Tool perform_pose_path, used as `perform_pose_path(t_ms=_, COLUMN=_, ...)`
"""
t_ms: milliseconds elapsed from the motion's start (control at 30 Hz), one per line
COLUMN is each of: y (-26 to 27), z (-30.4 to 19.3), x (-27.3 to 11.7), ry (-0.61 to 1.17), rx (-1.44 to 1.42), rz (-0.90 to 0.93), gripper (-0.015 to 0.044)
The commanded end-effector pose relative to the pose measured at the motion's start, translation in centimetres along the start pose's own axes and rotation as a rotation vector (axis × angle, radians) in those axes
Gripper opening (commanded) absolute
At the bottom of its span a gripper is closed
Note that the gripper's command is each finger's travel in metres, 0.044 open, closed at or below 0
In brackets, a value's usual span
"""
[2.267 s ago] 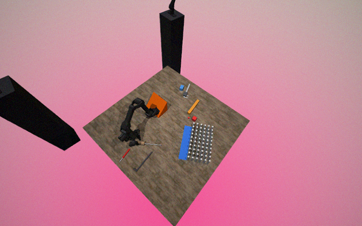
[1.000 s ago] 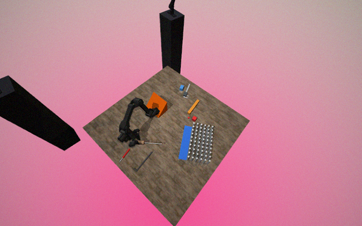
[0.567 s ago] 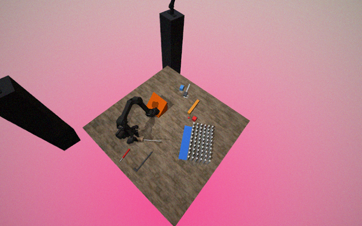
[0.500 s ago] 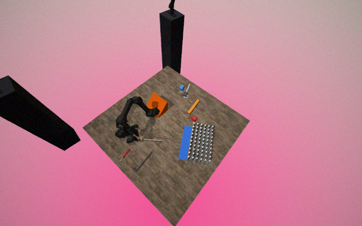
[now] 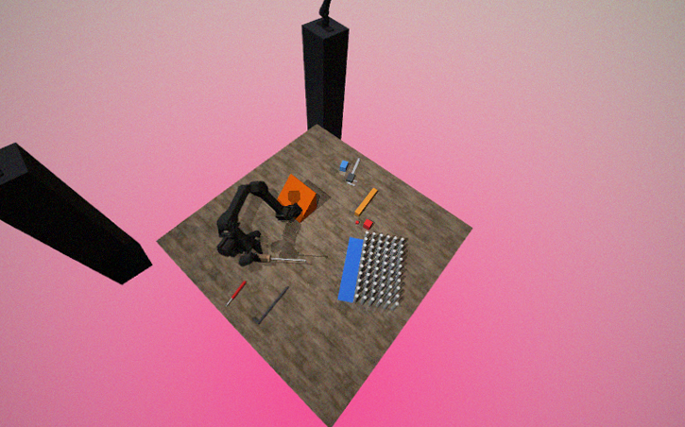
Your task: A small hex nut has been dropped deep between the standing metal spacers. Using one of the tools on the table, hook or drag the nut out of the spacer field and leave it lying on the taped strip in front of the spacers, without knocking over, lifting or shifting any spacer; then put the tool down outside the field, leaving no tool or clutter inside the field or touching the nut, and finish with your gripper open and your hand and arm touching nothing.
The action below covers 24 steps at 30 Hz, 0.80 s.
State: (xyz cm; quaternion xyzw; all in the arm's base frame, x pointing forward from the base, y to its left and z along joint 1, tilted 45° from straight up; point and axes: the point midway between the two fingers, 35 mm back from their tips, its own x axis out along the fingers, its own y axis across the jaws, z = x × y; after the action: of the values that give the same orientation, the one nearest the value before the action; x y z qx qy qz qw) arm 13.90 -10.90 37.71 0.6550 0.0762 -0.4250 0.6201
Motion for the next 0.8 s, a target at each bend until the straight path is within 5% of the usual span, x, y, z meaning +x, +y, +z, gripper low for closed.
perform_pose_path(t_ms=0, y=-0.2, z=-0.9, x=1.1, ry=0.042, rx=-0.021, rz=-0.03, gripper=0.0)
perform_pose_path(t_ms=767, y=-1.3, z=-5.3, x=6.8, ry=0.057, rx=0.092, rz=-0.205, gripper=0.0)
